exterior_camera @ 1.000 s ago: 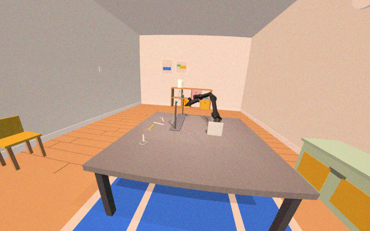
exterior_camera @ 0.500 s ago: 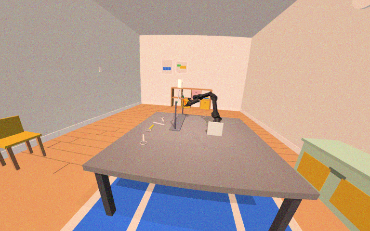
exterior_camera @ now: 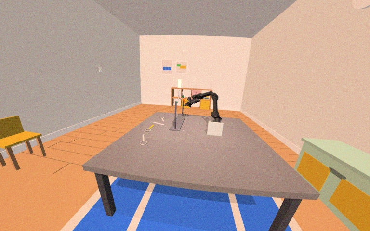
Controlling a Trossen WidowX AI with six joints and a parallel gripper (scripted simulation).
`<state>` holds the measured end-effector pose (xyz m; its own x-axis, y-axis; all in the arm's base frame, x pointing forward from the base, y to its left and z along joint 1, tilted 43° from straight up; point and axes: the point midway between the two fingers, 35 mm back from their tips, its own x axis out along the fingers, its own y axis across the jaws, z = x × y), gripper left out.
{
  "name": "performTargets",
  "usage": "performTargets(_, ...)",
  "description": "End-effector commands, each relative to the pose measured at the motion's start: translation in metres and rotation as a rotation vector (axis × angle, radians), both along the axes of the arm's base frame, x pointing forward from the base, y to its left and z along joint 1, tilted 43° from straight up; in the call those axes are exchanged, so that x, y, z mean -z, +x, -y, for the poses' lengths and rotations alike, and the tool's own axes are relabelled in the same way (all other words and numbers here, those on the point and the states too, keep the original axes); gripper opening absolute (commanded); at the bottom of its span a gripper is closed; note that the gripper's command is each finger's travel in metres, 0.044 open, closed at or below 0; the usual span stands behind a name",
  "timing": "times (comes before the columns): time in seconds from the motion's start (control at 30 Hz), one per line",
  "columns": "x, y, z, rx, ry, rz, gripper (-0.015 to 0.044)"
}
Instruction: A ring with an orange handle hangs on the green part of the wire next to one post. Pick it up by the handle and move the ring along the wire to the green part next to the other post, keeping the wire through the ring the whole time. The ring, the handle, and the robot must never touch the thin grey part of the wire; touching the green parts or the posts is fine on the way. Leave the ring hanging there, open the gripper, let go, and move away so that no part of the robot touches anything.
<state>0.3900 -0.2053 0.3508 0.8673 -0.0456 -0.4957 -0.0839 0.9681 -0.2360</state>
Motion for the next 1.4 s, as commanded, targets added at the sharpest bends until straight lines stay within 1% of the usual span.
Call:
performTargets(0.0,0.006,-0.002,-0.016,0.000,0.112,-0.013,-0.0150)
performTargets(0.33,0.006,-0.005,-0.052,0.006,0.361,-0.033,-0.0150)
performTargets(0.67,-0.003,-0.007,-0.087,0.014,0.611,-0.053,-0.0150)
performTargets(1.0,-0.021,-0.010,-0.119,0.022,0.861,-0.073,-0.0150)
performTargets(1.37,-0.049,-0.011,-0.148,0.032,1.133,-0.097,-0.0150)
